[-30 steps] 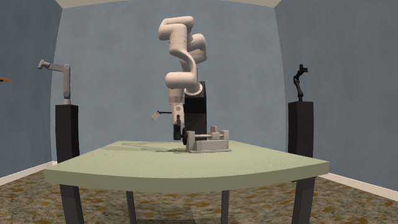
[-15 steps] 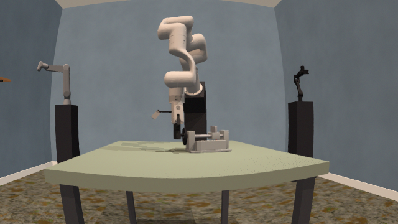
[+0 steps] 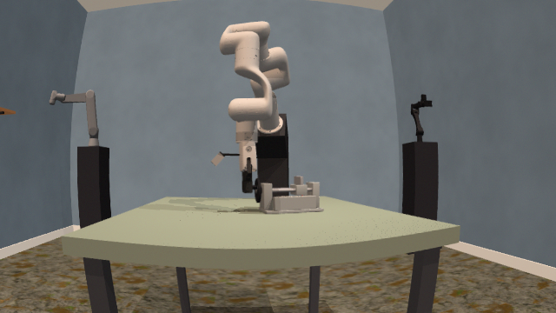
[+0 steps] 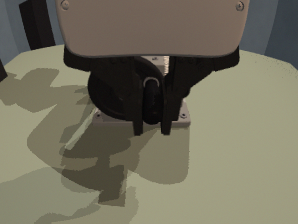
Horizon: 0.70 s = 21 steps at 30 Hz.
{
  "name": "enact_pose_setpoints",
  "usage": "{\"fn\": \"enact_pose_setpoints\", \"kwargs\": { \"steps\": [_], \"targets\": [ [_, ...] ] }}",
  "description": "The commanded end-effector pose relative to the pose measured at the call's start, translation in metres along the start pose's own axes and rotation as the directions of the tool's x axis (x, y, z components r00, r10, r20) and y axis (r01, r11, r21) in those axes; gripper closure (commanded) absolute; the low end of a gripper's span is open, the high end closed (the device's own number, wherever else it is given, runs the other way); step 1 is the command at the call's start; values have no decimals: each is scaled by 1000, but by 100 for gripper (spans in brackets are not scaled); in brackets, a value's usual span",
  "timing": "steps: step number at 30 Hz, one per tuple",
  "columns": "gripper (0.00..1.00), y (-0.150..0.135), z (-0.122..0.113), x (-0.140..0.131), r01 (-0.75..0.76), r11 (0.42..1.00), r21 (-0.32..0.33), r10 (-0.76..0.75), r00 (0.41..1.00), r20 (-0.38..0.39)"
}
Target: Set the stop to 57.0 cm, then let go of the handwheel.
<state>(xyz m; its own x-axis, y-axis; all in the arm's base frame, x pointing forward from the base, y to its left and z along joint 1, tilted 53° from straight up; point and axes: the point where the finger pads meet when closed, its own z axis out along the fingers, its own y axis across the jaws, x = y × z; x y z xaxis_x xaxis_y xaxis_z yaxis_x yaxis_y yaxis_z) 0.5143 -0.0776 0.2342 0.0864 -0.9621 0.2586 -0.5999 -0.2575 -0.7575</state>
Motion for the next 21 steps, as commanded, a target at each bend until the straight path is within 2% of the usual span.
{"fn": "enact_pose_setpoints", "kwargs": {
  "steps": [1,21],
  "targets": [
    [94,0,-1,0,-1,1000,-1,1,1000,-2],
    [94,4,-7,0,0,1000,0,0,1000,-2]
  ]
}}
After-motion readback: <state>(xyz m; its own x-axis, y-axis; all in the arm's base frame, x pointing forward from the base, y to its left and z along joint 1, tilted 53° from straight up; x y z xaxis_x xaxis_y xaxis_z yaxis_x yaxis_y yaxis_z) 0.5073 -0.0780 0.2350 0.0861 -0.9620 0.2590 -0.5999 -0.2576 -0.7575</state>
